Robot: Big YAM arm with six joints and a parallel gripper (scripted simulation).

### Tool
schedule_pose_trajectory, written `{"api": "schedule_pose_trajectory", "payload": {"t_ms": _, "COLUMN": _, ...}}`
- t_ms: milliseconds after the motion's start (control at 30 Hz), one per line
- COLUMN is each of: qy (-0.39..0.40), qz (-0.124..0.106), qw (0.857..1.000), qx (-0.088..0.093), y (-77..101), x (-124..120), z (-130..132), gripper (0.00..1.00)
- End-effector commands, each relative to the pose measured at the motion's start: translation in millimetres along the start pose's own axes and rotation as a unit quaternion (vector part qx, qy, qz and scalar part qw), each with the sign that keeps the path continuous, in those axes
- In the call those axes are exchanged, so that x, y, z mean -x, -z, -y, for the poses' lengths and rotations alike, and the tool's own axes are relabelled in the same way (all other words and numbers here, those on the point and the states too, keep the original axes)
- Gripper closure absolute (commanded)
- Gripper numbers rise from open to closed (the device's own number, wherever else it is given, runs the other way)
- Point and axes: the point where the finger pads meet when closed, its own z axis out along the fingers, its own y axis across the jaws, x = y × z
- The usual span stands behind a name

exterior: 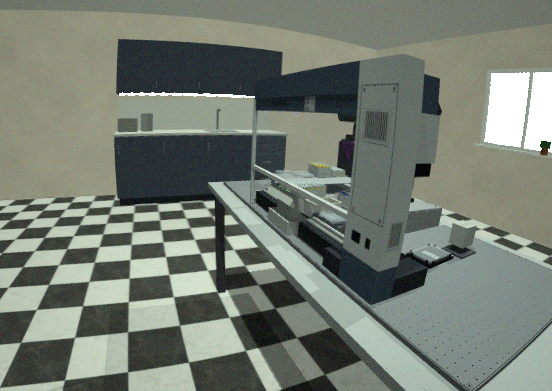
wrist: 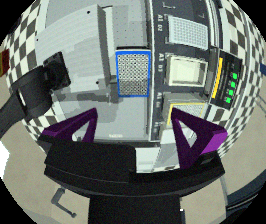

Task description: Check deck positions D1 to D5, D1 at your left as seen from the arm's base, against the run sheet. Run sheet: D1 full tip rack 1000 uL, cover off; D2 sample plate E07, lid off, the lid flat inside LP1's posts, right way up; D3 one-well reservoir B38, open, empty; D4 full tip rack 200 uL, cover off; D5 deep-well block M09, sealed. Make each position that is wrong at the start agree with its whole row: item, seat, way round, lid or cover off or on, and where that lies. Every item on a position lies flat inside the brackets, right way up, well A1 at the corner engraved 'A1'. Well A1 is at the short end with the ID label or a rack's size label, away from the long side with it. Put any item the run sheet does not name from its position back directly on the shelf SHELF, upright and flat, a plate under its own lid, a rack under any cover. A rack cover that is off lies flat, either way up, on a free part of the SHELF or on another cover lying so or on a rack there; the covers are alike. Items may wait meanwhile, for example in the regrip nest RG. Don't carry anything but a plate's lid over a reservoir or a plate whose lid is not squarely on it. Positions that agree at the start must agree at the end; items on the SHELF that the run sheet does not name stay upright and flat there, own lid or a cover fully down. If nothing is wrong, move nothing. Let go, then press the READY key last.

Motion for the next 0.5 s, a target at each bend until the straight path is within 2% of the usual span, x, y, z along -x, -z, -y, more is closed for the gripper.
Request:
{"api": "schedule_pose_trajectory", "payload": {"t_ms": 0, "qy": 0.0, "qz": 0.001, "qw": 1.0, "qx": -0.026, "y": 29.4, "x": 2, "z": 14, "gripper": 0.0}}
{"api": "schedule_pose_trajectory", "payload": {"t_ms": 367, "qy": -0.001, "qz": 0.001, "qw": 1.0, "qx": -0.03, "y": 49.4, "x": 2, "z": 13, "gripper": 0.0}}
{"api": "schedule_pose_trajectory", "payload": {"t_ms": 467, "qy": 0.0, "qz": 0.001, "qw": 1.0, "qx": -0.027, "y": 49.6, "x": 1, "z": 13, "gripper": 0.0}}
